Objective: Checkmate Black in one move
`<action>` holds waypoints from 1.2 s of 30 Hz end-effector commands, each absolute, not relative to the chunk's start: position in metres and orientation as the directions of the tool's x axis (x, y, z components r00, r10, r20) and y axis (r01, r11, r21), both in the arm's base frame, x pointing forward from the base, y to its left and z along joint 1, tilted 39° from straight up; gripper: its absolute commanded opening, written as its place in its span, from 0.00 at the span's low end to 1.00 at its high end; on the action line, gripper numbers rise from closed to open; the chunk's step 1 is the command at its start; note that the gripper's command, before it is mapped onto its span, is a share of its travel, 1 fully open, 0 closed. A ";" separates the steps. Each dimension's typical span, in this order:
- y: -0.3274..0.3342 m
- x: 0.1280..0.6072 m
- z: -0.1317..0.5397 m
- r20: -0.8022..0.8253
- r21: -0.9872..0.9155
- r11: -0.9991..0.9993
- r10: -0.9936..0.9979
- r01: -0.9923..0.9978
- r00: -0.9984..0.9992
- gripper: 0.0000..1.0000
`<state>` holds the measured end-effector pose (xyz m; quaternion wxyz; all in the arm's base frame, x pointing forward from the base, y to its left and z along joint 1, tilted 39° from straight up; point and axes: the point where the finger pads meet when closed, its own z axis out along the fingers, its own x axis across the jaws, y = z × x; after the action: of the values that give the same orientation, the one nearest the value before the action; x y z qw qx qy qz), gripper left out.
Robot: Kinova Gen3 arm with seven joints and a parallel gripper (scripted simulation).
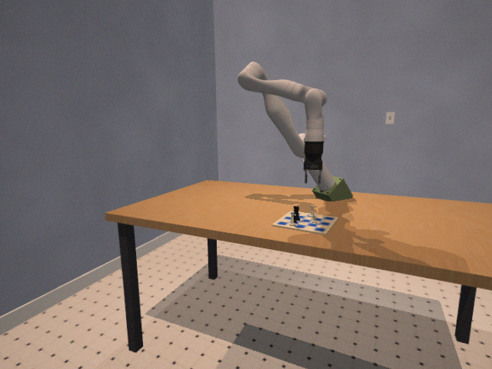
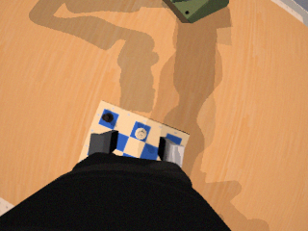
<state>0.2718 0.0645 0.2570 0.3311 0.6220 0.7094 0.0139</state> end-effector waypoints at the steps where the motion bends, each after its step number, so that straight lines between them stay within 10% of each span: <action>1: 0.064 0.272 0.257 -0.463 0.421 0.248 0.886 0.873 -0.029 1.00; 36: 0.047 0.272 0.254 -0.627 -0.003 0.783 0.483 0.621 -0.612 1.00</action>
<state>0.2723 0.0476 0.2547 0.3161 0.3273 0.8843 -0.1043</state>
